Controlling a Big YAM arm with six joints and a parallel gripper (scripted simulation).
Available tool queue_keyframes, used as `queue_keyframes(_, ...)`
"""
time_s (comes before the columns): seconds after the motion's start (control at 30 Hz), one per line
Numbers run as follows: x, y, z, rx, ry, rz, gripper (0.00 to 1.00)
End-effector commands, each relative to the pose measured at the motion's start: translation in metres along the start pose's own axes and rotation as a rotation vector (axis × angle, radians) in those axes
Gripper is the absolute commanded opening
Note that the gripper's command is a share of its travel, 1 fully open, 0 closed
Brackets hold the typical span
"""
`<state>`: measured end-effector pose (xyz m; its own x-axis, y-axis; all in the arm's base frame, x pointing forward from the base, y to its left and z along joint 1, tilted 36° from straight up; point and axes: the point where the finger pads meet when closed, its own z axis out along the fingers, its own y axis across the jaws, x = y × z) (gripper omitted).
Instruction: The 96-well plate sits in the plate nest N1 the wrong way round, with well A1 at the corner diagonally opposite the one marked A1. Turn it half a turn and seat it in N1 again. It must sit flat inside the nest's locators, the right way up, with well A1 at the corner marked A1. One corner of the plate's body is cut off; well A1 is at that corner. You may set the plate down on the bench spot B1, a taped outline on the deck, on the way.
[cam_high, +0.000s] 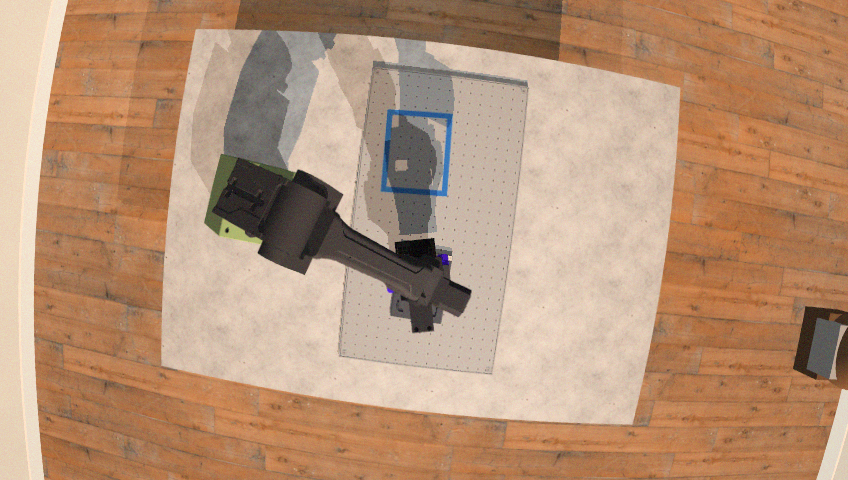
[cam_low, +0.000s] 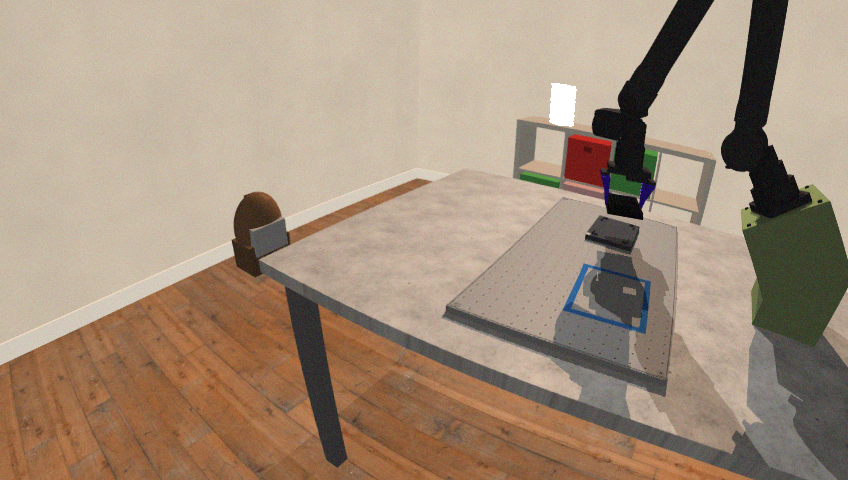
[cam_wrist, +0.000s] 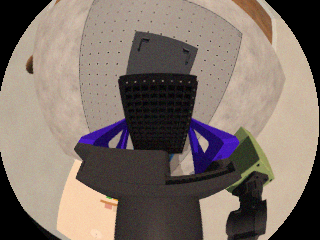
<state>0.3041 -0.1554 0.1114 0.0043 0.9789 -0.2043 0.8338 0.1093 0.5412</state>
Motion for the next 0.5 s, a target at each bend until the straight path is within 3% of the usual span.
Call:
queue_keyframes(0.0, -0.001, 0.014, -0.008, -0.045, -0.026, -0.002, 0.0)
queue_keyframes(0.03, -0.003, 0.024, -0.012, -0.063, -0.036, -0.004, 0.0)
queue_keyframes(0.07, 0.006, 0.014, -0.008, -0.045, -0.025, -0.001, 0.0)
queue_keyframes(0.47, 0.046, 0.017, -0.006, -0.047, -0.021, 0.002, 0.0)
